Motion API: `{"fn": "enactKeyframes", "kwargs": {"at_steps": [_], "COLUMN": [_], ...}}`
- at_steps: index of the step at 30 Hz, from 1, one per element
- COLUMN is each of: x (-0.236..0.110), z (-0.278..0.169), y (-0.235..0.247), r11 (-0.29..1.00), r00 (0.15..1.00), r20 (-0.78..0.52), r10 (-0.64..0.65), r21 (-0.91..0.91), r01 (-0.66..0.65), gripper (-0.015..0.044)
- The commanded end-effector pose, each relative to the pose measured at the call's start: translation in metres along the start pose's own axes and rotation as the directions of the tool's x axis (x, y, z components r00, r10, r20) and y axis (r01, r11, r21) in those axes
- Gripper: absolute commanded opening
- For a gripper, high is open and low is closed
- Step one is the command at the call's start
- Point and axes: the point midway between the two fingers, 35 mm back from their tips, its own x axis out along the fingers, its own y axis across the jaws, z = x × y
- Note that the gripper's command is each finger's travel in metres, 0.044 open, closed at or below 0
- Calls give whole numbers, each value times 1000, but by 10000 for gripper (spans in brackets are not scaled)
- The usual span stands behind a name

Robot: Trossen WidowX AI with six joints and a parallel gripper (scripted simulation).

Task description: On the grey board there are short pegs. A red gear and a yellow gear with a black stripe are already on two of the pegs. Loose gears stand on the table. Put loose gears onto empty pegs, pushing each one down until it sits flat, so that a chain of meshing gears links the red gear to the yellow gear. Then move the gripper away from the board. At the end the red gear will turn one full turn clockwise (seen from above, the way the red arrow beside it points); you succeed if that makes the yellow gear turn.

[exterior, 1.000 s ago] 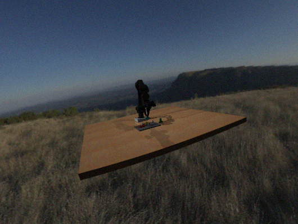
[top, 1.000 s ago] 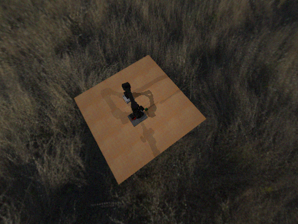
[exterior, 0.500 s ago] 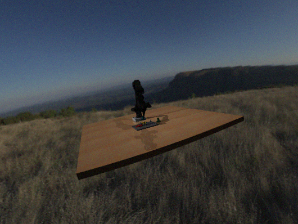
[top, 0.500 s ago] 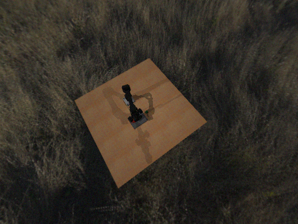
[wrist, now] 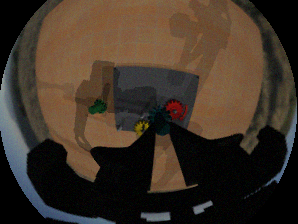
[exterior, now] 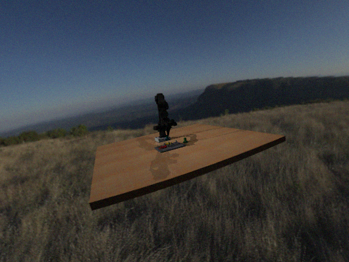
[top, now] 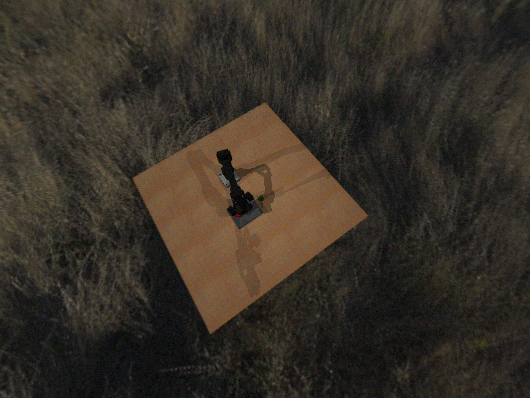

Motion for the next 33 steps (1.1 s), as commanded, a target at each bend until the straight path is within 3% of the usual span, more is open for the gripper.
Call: {"fn": "enactKeyframes", "kwargs": {"at_steps": [1, 19, 26, 33], "x": [0, 19, 28, 38], "z": [0, -1, 0, 0], "y": [1, 1, 1, 1], "r11": [1000, 974, 985, 1000], "r00": [1000, 1000, 1000, 1000], "r20": [-1, -1, -1, -1], "r10": [5, 5, 5, 6], "r21": [-4, -225, -172, -2], "r01": [-5, -5, -6, -6], "gripper": [0, 0, 0, 0]}}
